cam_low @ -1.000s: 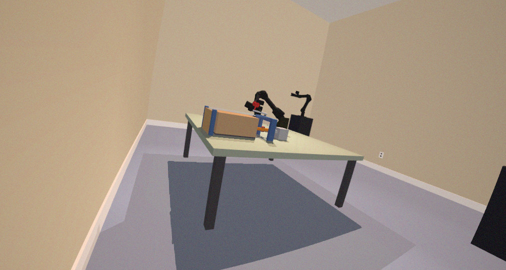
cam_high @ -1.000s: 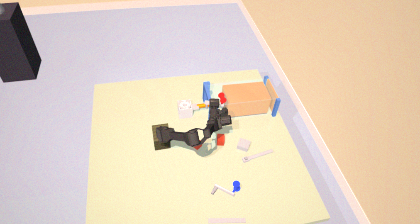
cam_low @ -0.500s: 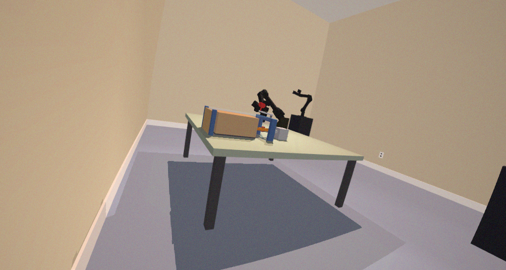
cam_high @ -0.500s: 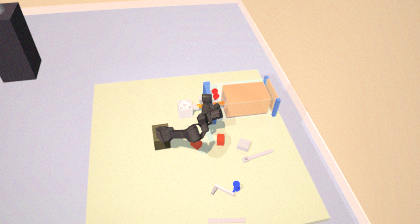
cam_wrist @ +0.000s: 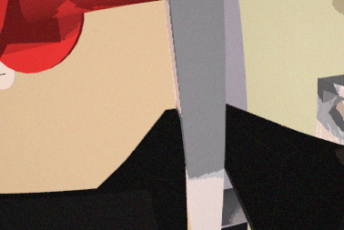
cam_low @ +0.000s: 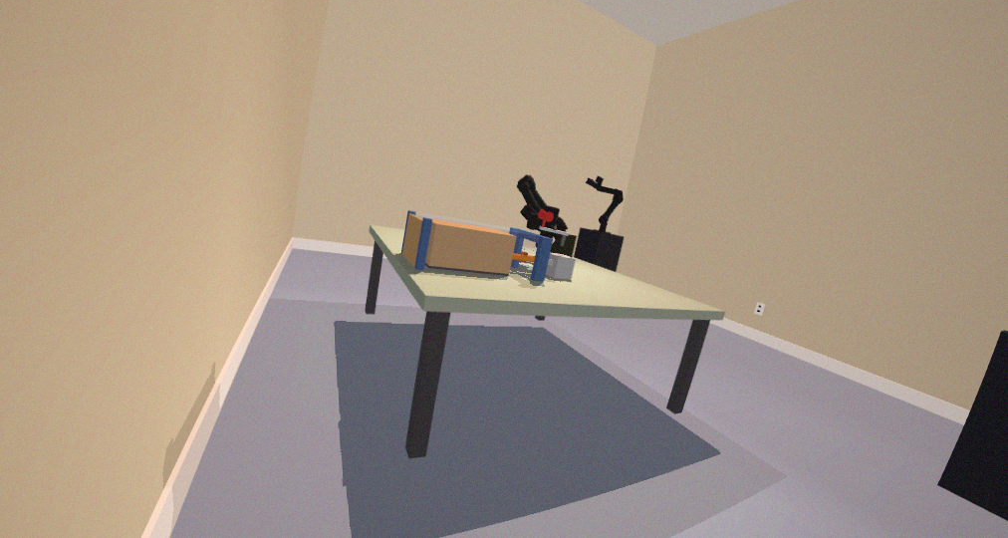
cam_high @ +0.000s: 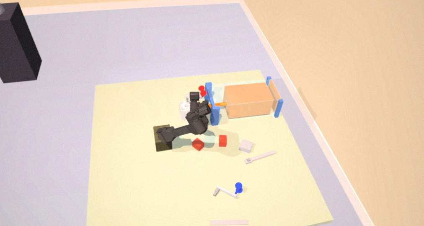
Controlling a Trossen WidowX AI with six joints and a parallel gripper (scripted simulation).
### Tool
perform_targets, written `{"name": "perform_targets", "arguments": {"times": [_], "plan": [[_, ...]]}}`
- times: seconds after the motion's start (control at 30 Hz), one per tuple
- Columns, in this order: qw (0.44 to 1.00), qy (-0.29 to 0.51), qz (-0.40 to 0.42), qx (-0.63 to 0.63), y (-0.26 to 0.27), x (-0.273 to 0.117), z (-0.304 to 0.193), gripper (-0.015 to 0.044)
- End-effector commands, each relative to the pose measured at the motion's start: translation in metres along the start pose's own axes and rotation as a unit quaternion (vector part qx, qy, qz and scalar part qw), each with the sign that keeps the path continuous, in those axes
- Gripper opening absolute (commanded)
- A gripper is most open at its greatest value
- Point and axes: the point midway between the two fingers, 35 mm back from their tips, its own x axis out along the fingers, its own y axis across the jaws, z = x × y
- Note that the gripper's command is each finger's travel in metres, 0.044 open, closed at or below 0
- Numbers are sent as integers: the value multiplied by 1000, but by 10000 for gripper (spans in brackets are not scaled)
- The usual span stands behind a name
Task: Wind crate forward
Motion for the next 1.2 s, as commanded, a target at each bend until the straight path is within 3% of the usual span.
{"name": "perform_targets", "arguments": {"times": [0.0,0.37,1.17], "plan": [[1000,0,8,1,2,0,-3,0],[998,-48,29,15,-10,3,-6,0],[998,-49,29,16,-36,4,-8,0]]}}
